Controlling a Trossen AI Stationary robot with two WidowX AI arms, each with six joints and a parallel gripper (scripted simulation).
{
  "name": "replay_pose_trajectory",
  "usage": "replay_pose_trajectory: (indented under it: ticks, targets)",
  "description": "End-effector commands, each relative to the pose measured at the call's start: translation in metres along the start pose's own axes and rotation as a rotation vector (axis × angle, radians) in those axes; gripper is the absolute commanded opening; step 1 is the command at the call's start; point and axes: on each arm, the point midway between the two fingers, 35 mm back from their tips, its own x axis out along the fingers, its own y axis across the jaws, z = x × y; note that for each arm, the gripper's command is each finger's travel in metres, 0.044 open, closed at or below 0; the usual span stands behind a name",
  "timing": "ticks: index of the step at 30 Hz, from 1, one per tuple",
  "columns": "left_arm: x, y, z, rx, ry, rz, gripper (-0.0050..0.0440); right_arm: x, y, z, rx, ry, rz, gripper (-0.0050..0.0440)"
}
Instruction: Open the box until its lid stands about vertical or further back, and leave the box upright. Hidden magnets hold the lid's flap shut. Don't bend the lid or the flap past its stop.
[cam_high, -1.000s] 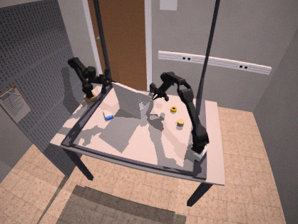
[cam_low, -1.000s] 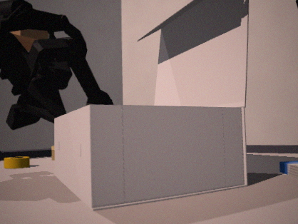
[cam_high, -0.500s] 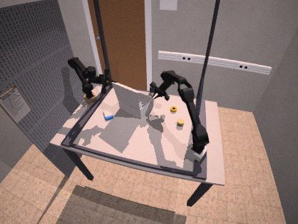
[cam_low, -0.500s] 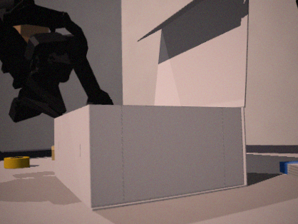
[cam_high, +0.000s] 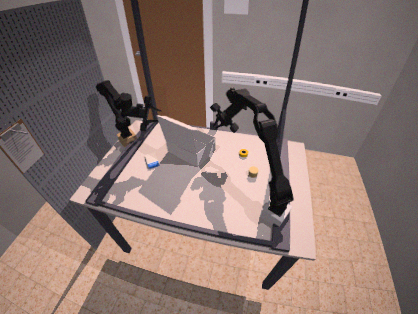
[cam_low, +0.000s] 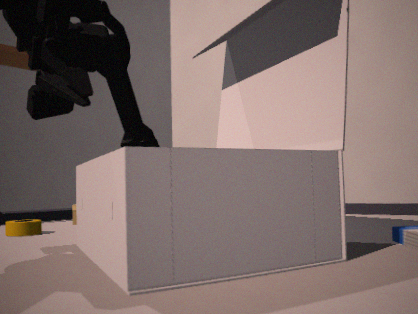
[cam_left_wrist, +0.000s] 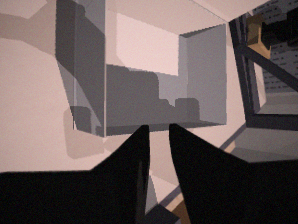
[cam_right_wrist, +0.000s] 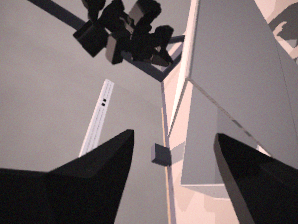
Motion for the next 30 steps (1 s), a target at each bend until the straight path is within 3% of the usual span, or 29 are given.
replay_pose_trajectory:
  ticks: [1,6,7,13,30]
  targets:
    - [-0.018,-0.014,0.011,-0.001,0.033,-0.03,0.006,-0.015,0.01,0.009,-0.03,-0.019,0.015,0.0316]
    - [-0.028,-0.02,0.016,0.025,0.051,-0.044,0.006,-0.03,0.011,0.007,-0.029,-0.02,0.015,0.0436]
    - [-0.028,-0.02,0.016,0.026,0.052,-0.045,0.006,-0.03,0.011,0.007,-0.029,-0.02,0.015,0.044]
    - [-0.022,-0.015,0.012,0.037,0.042,-0.034,0.006,-0.028,0.016,0.012,-0.017,-0.014,0.009,0.044]
    - [-0.024,-0.018,0.013,0.03,0.045,-0.041,0.006,-0.025,0.067,0.048,-0.013,-0.013,0.007,0.044]
